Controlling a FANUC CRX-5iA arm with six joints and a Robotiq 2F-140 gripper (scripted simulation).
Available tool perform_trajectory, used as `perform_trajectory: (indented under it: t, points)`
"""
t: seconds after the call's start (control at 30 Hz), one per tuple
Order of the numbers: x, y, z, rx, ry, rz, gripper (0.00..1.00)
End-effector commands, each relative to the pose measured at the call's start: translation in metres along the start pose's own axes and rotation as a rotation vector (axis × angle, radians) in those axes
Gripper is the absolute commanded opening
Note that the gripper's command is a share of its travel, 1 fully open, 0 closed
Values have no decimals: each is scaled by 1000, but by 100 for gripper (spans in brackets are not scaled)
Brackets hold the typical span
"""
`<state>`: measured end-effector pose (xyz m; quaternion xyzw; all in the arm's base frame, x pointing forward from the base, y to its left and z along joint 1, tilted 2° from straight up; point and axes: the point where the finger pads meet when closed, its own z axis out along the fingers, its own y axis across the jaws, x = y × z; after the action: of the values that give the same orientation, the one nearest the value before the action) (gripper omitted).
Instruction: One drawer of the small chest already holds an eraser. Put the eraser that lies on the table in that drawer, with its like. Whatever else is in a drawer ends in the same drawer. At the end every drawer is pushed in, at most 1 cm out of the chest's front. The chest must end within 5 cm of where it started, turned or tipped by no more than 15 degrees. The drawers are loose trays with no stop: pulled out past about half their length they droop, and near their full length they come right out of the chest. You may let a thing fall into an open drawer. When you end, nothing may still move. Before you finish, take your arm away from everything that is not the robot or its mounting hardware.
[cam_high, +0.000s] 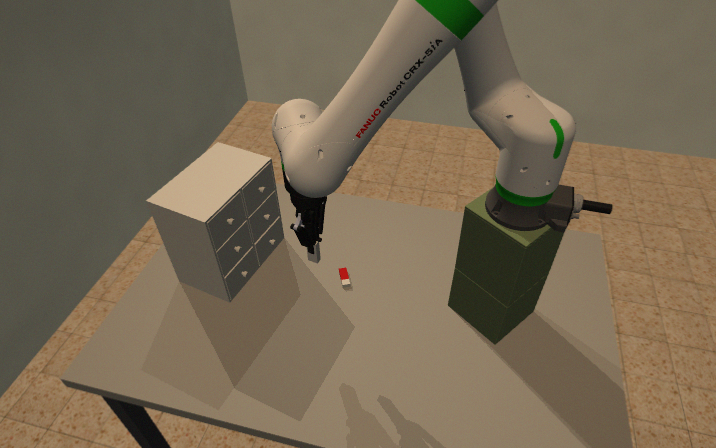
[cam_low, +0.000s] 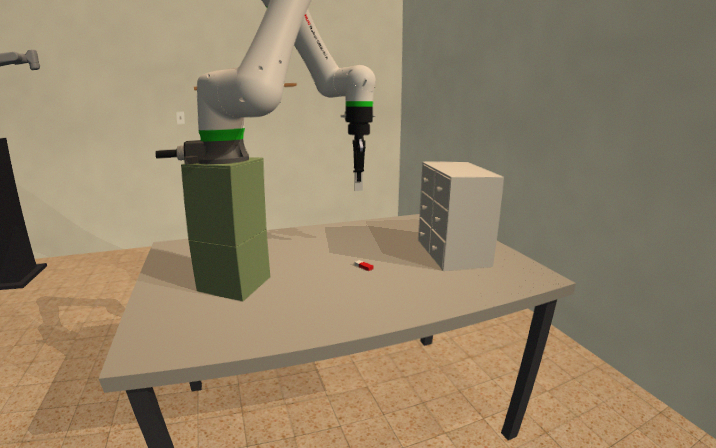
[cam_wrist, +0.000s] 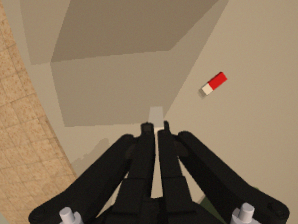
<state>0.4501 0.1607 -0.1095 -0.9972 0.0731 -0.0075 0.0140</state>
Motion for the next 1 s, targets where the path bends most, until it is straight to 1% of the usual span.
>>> perform_trajectory:
  t: [0.0, 0.13, 0.23, 0.4, 0.47, 0.67, 0.8, 0.97]
  points:
    - [0, 2, -1, 0, 0, 0, 0]
    - [2, 19, -5, 0, 0, 0, 0]
    - [5, 40, -10, 0, 0, 0, 0]
    - [10, 84, -20, 0, 0, 0, 0]
    - [10, 84, -20, 0, 0, 0, 0]
    - [15, 127, -30, 0, 0, 0, 0]
    - [17, 140, -33, 0, 0, 0, 0]
    - [17, 142, -34, 0, 0, -1, 0]
